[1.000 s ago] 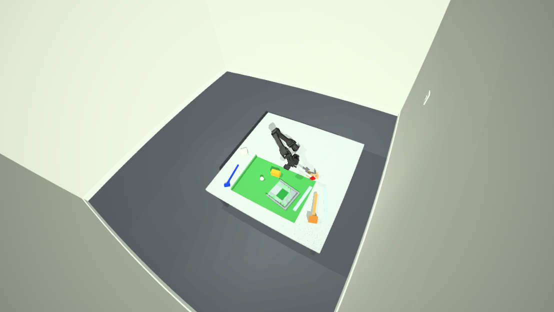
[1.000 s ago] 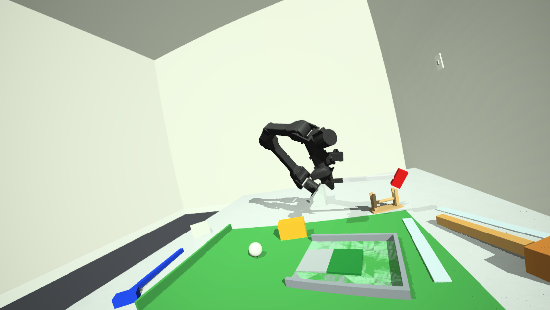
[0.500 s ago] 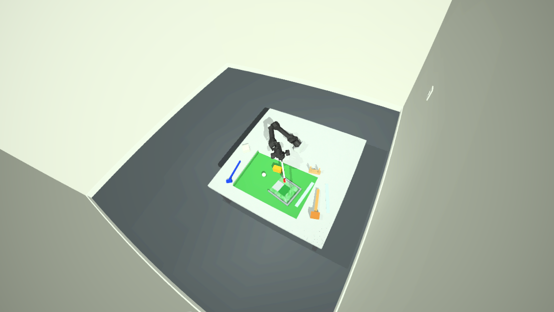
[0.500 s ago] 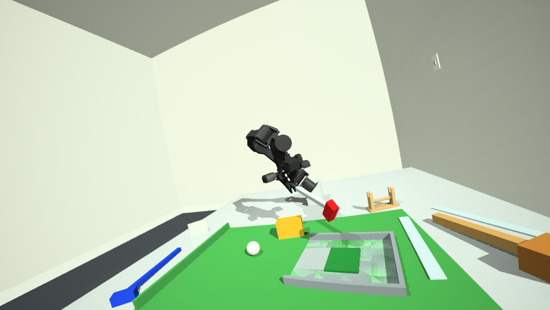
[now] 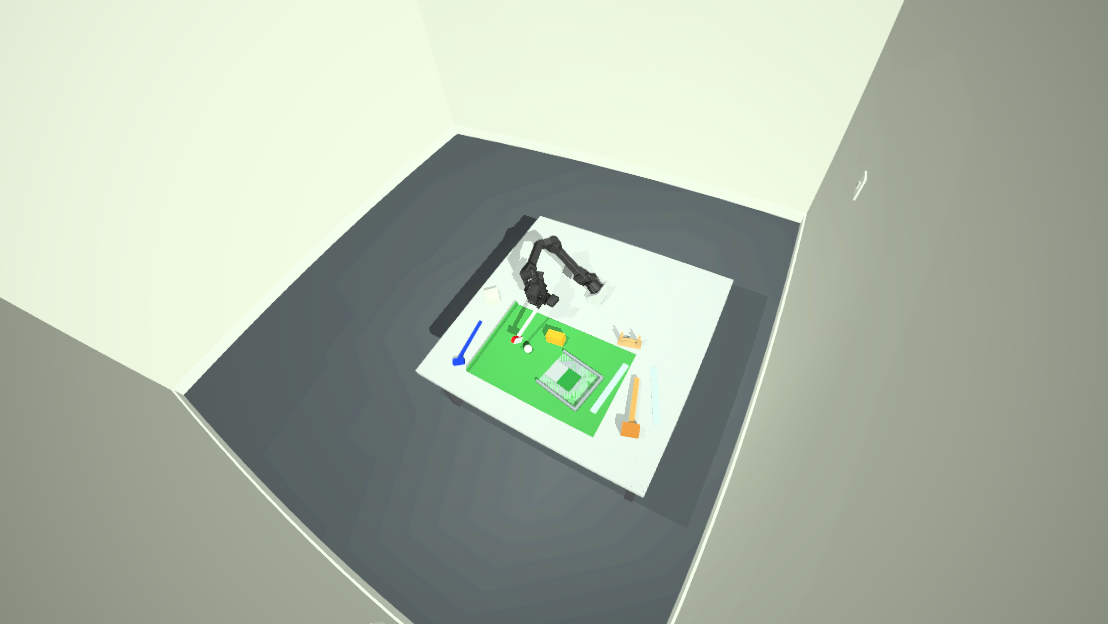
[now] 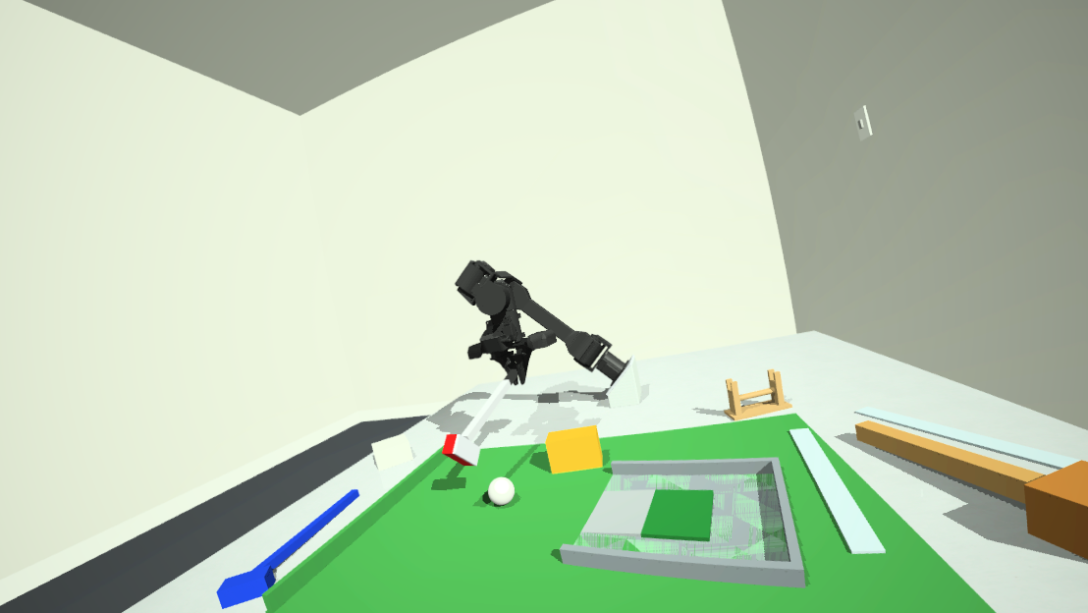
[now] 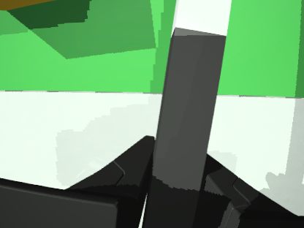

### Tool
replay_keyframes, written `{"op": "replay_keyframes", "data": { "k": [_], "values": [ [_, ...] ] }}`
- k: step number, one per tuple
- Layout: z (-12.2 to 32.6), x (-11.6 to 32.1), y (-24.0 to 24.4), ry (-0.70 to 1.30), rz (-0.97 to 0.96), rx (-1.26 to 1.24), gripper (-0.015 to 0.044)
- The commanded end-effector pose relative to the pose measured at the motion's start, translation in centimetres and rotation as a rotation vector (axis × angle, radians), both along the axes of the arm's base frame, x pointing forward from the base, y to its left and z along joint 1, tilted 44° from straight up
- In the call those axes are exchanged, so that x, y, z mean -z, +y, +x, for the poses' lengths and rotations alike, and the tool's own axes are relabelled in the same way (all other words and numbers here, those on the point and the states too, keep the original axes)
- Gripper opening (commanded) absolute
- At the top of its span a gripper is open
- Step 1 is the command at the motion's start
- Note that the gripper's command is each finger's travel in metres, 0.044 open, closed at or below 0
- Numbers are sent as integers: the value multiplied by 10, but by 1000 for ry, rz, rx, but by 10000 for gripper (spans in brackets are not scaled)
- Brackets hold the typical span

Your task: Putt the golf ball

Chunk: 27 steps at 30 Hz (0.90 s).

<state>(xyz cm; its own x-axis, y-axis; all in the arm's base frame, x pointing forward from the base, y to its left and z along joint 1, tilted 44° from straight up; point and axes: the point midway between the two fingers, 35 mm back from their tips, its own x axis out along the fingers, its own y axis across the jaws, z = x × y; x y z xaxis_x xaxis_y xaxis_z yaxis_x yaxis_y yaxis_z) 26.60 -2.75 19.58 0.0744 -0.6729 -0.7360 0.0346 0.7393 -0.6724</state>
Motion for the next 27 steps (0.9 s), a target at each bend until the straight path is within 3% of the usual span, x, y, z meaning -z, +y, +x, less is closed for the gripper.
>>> {"op": "replay_keyframes", "data": {
  "k": [1,27],
  "values": [
    [-2,-10,-6,-54,-9,44,0],
    [2,26,-40,-56,-10,44,0]
  ]
}}
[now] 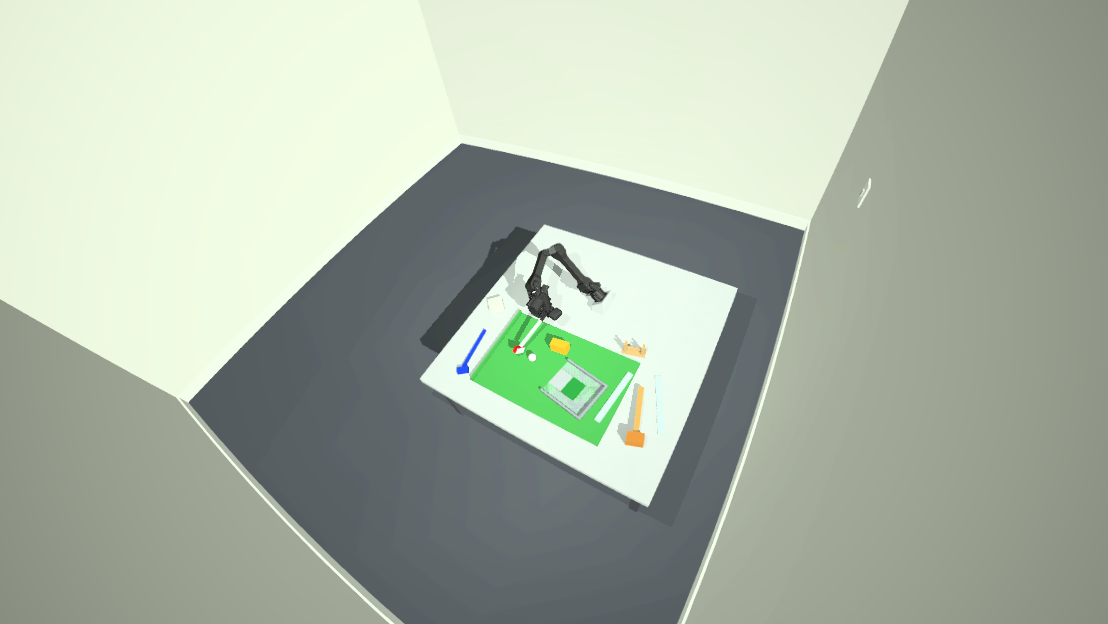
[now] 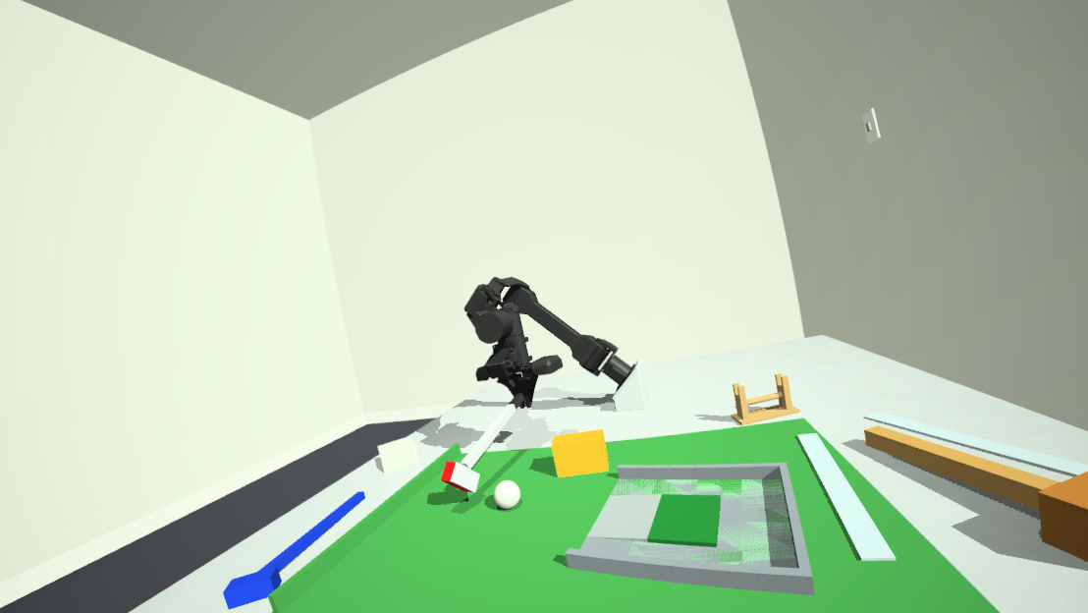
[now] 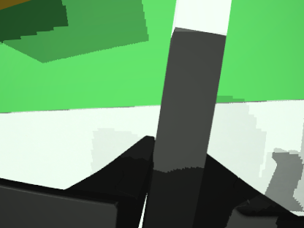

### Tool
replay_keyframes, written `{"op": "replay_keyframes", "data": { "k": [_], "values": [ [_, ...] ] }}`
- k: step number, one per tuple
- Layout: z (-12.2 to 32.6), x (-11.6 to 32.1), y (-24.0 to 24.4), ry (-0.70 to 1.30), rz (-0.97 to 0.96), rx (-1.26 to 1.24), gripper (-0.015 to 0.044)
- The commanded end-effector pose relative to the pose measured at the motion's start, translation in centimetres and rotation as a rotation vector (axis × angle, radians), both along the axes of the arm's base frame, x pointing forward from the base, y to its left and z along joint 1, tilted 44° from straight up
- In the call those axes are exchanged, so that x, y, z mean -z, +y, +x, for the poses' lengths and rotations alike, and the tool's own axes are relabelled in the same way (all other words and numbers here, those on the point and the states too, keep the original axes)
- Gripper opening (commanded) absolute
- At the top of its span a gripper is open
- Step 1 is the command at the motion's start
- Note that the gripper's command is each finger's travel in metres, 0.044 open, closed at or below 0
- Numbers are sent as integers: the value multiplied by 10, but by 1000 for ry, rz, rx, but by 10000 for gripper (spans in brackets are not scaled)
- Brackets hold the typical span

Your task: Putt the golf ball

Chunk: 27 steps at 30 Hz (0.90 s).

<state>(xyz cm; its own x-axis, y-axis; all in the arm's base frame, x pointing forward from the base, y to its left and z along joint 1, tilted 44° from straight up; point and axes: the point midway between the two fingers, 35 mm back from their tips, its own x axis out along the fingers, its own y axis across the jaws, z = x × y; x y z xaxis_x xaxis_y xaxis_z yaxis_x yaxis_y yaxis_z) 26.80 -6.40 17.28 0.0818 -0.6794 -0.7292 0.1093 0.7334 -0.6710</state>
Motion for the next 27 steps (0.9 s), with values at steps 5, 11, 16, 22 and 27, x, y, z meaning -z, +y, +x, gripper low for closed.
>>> {"op": "replay_keyframes", "data": {
  "k": [5,11,16,22,27],
  "values": [
    [1,8,-9,0,-7,-6,0],
    [1,15,-16,-1,-8,-6,0],
    [1,14,-15,-2,-1,1,0],
    [1,14,-15,-2,-1,1,0],
    [0,8,-24,-2,-4,-2,0]
  ]
}}
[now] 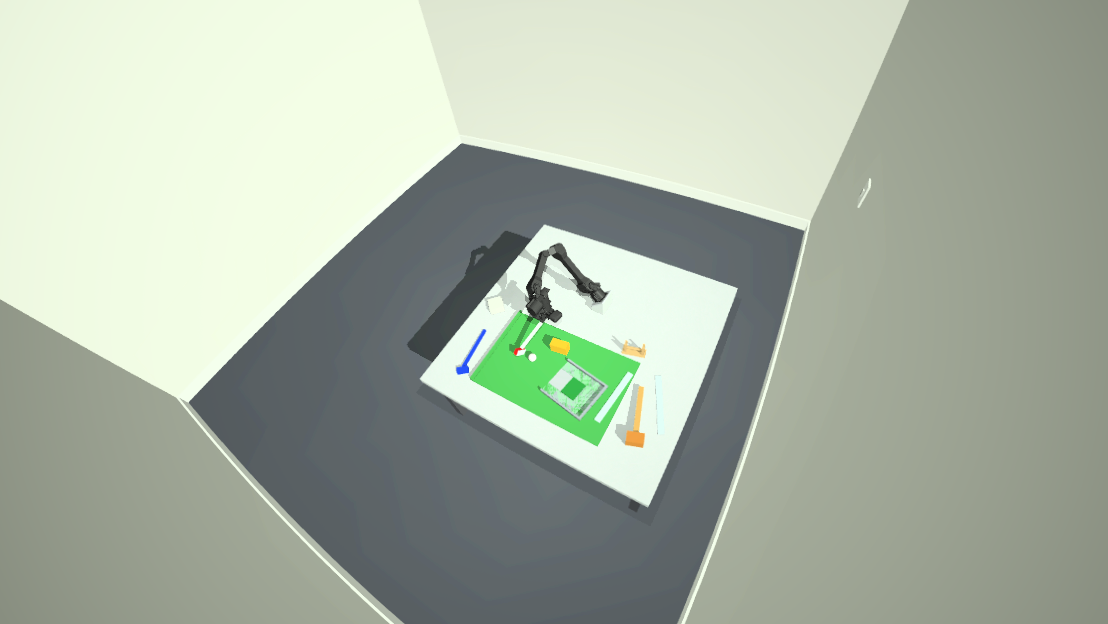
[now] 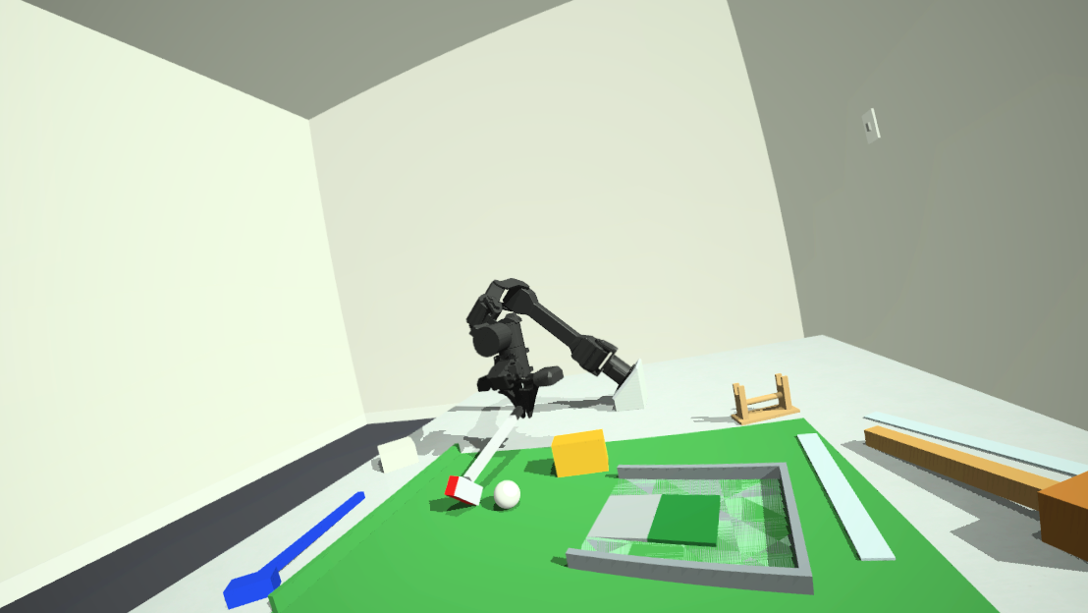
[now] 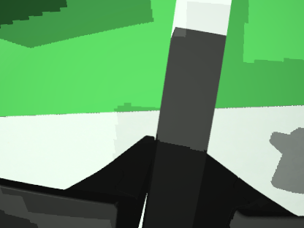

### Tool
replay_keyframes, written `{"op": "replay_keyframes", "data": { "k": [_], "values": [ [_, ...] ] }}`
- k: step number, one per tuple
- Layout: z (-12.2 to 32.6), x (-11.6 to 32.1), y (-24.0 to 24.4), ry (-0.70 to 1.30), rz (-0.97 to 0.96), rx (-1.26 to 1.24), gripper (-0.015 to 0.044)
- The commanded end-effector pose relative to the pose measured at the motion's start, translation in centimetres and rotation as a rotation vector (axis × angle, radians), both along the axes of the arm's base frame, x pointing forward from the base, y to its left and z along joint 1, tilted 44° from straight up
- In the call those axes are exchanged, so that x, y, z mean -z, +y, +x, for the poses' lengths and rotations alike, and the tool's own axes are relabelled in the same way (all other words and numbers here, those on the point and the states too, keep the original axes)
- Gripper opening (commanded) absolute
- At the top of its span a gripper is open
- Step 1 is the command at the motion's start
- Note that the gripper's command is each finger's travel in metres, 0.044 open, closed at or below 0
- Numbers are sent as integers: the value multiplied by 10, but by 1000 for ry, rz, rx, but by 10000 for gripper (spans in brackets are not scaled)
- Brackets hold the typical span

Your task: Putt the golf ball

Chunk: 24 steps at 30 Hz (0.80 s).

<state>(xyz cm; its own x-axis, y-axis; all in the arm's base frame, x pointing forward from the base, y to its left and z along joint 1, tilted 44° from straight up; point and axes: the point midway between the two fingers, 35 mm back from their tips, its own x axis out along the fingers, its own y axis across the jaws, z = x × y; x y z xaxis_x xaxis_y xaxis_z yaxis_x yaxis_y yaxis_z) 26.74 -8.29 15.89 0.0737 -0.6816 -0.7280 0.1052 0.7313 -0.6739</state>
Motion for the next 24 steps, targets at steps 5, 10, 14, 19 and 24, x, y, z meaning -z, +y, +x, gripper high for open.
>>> {"op": "replay_keyframes", "data": {
  "k": [5,10,14,19,24],
  "values": [
    [-1,-17,-20,-10,-7,-8,0],
    [-1,-18,-20,-10,-8,-8,0],
    [-2,-15,-19,-4,-4,-5,0],
    [11,18,16,-4,10,-8,0],
    [14,64,66,-6,7,-8,0]
  ]
}}
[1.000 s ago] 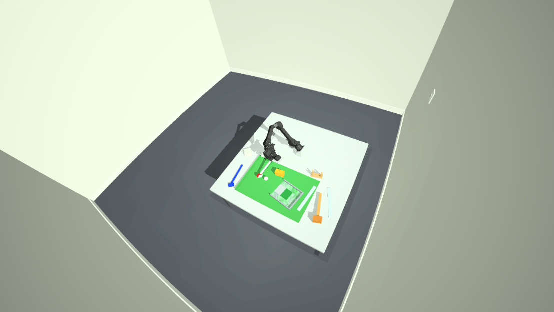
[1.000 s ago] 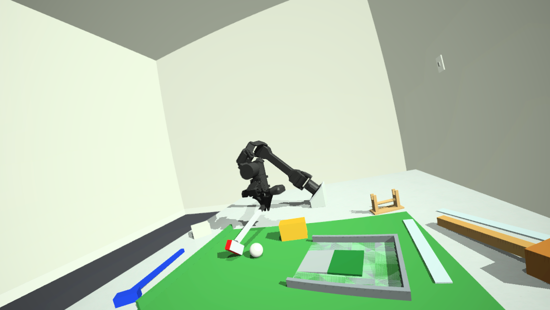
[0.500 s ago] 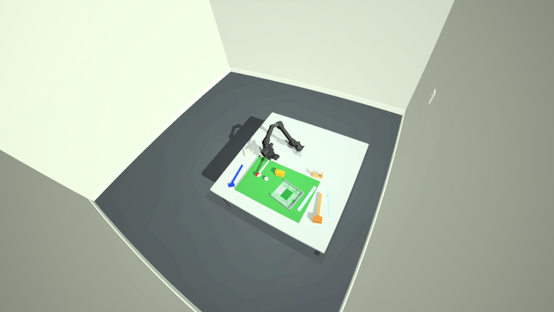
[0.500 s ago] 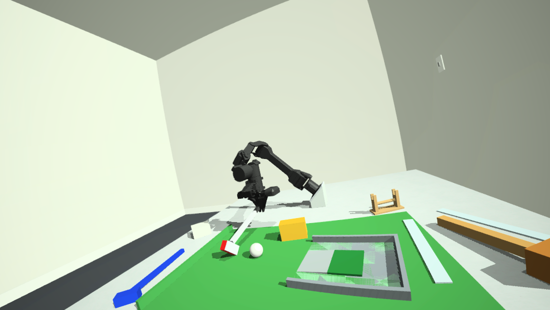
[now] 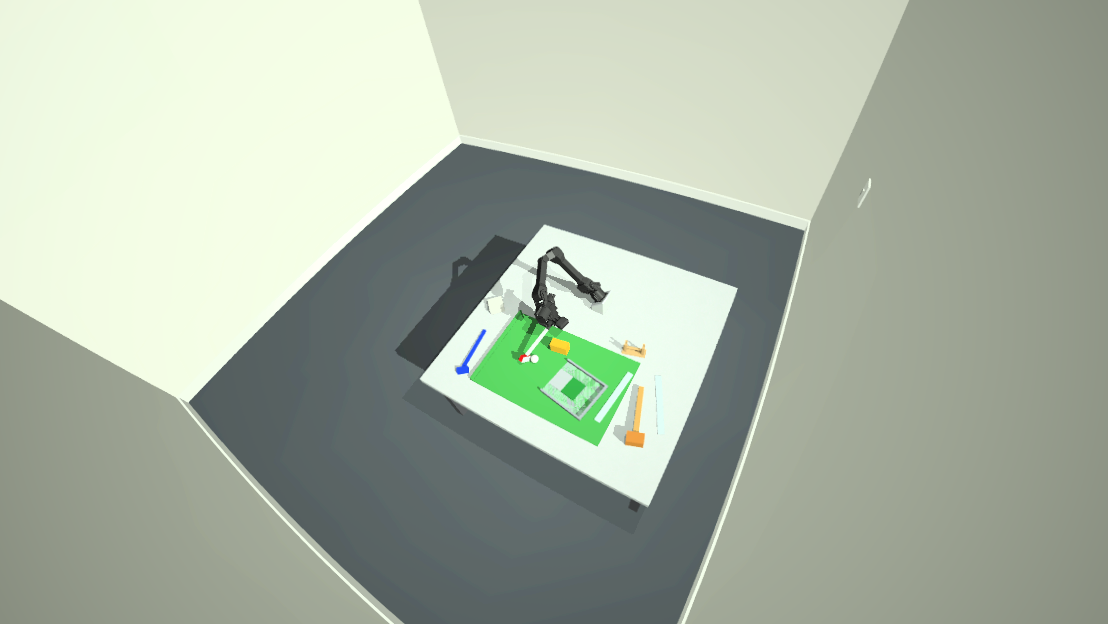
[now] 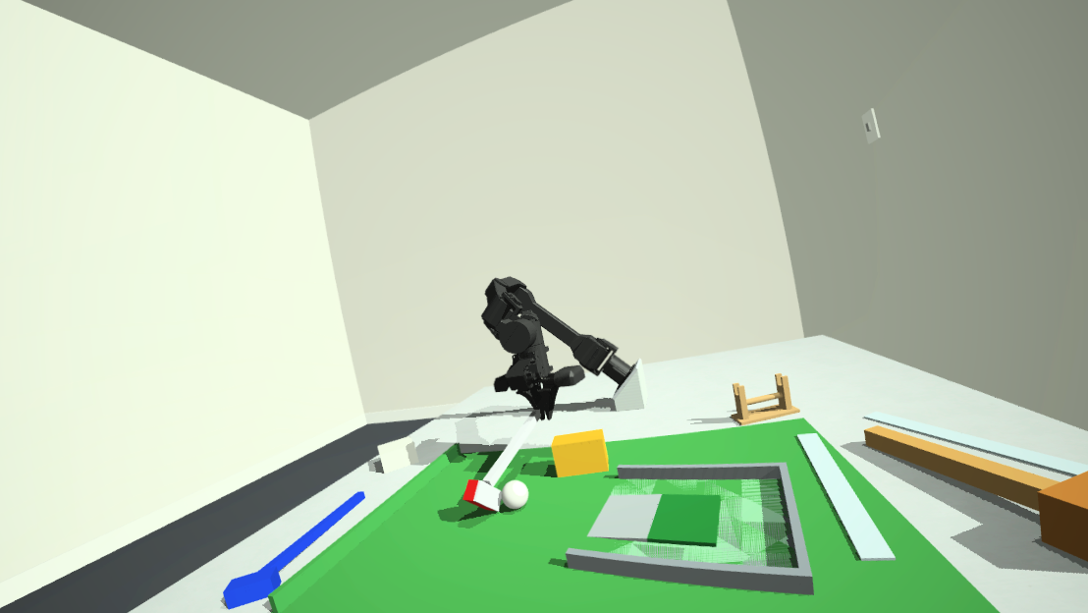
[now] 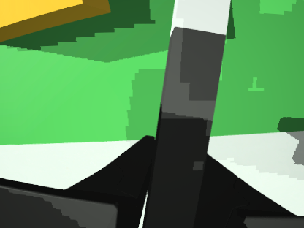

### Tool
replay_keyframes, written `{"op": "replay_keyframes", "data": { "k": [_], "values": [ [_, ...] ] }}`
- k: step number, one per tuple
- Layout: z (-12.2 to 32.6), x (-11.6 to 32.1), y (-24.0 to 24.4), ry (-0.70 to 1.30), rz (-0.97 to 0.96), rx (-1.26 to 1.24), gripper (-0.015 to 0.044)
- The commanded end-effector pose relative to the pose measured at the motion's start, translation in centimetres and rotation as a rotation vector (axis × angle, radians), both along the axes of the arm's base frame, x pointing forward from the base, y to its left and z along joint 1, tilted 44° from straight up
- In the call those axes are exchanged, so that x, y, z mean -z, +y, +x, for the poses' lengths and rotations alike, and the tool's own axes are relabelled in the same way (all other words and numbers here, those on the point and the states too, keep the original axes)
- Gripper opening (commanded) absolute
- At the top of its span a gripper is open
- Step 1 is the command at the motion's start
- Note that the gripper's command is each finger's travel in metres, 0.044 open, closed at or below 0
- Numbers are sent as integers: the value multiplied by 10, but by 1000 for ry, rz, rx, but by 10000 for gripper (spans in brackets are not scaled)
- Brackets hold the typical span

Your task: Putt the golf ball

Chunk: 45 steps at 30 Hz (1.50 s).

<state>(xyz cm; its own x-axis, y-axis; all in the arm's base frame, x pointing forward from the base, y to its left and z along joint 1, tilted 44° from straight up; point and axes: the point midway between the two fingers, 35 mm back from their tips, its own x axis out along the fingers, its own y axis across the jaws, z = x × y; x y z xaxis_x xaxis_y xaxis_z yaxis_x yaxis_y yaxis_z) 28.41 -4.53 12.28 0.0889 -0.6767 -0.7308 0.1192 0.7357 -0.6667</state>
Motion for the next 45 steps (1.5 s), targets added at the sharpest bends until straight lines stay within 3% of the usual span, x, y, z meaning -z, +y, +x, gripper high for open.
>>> {"op": "replay_keyframes", "data": {
  "k": [1,8,20,45],
  "values": [
    [-4,35,37,13,-3,-8,0],
    [-5,38,46,12,-6,-8,0],
    [-10,-2,84,14,-4,-8,0],
    [-10,3,79,21,-9,-13,0]
  ]
}}
